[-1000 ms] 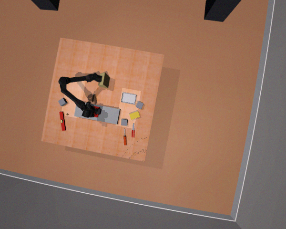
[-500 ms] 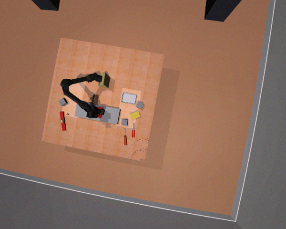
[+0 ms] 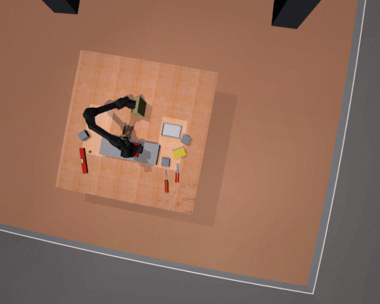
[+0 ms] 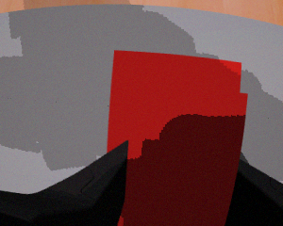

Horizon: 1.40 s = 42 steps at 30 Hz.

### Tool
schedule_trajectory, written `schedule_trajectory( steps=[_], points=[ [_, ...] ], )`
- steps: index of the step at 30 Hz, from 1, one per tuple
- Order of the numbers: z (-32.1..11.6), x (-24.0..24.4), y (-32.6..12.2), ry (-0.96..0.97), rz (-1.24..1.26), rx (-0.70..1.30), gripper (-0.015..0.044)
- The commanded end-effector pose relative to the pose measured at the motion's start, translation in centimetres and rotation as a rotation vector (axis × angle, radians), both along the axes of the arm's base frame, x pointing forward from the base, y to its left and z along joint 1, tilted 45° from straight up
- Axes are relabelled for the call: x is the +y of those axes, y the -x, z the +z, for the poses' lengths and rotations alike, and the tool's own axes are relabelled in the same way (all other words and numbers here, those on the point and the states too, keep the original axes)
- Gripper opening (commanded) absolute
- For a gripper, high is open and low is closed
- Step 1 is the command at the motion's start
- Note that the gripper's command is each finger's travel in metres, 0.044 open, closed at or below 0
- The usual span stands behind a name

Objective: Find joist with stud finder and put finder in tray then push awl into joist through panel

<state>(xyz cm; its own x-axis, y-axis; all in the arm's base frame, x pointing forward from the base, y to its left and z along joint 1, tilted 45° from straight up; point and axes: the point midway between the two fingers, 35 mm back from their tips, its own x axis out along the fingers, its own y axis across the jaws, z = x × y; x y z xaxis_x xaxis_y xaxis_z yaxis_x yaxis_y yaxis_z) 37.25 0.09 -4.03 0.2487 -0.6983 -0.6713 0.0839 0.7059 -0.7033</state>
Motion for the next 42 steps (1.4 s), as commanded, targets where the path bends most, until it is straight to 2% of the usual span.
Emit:
schedule_trajectory(
  steps=[1, 42],
  points=[
    [-0.9, 0.9, -0.1, -0.006, 0.003, 0.003, 0.0000],
    [-7.3, 7.7, -0.9, -0.012, 0.003, 0.000, 0.0000]
  ],
)
